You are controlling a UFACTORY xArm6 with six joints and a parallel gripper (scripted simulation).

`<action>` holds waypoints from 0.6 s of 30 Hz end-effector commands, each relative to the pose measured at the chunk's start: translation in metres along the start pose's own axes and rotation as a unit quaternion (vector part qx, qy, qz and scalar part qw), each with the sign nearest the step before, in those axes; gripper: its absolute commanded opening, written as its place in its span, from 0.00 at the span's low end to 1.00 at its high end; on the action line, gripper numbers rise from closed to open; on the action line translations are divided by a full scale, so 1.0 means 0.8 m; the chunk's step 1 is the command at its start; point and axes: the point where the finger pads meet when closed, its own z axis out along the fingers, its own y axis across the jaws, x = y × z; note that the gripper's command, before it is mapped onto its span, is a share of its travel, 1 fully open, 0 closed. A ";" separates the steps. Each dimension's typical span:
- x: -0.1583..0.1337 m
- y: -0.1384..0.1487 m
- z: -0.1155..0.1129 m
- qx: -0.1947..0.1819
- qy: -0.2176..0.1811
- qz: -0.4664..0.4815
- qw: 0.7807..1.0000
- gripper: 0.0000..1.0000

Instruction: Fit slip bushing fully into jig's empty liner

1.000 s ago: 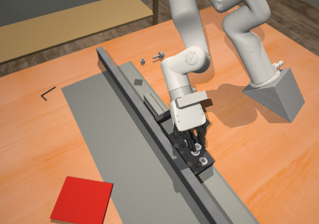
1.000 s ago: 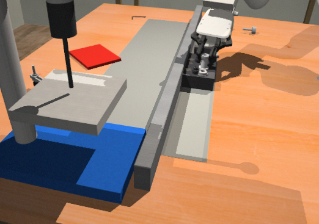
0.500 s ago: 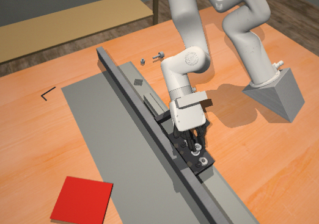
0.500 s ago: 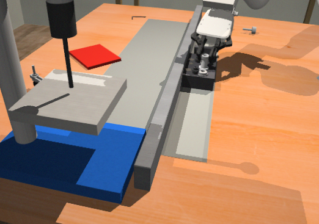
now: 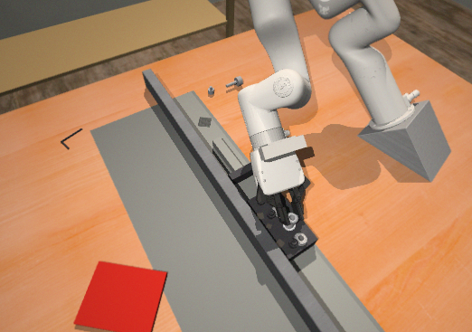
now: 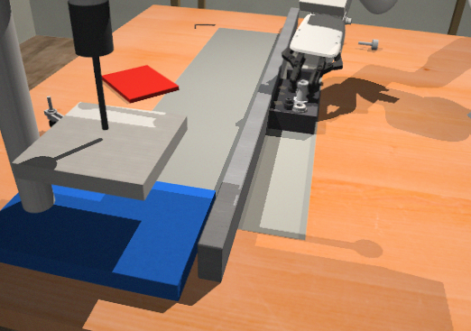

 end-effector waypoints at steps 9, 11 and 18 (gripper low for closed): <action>0.001 0.001 0.000 -0.001 0.001 -0.001 1.000 0.26; 0.001 0.001 0.000 -0.001 0.001 -0.001 1.000 0.26; -0.001 0.001 0.001 -0.001 0.001 -0.001 1.000 0.26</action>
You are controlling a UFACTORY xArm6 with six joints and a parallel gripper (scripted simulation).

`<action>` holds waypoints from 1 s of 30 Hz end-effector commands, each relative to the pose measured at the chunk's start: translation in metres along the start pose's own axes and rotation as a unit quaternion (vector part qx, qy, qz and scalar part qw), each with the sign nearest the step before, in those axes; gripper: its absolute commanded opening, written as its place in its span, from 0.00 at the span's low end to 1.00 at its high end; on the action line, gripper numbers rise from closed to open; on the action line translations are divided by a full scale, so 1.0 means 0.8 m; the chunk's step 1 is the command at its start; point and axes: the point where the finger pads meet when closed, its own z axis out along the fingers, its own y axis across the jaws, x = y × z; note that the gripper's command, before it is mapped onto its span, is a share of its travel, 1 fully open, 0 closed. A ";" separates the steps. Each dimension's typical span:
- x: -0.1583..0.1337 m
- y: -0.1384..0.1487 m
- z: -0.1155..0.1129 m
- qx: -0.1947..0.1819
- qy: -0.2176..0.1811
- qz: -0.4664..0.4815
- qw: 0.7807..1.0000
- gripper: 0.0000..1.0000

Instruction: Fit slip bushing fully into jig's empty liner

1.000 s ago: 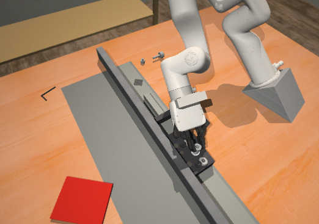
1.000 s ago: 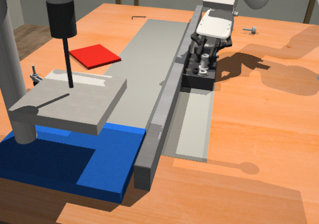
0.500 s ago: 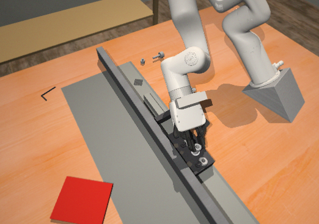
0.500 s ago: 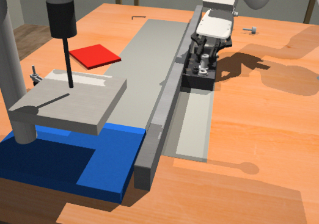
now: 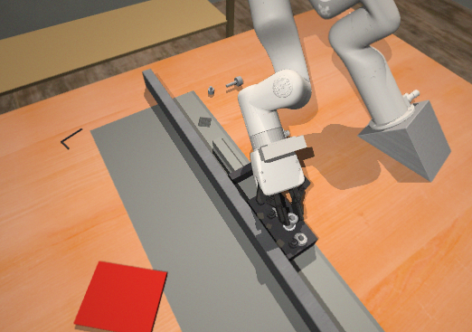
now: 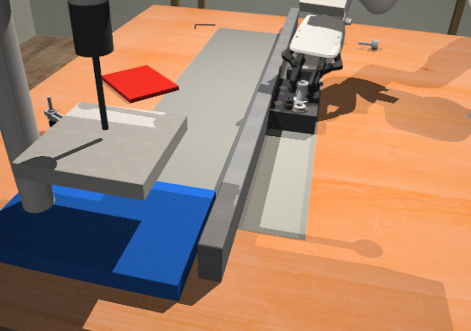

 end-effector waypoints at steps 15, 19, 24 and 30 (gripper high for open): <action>0.000 0.001 0.000 -0.001 0.001 -0.001 1.000 0.26; 0.000 0.001 0.000 -0.001 0.001 -0.001 1.000 0.26; -0.001 0.001 0.001 -0.001 0.001 -0.001 1.000 0.26; -0.004 0.001 0.003 -0.001 0.001 -0.001 1.000 0.26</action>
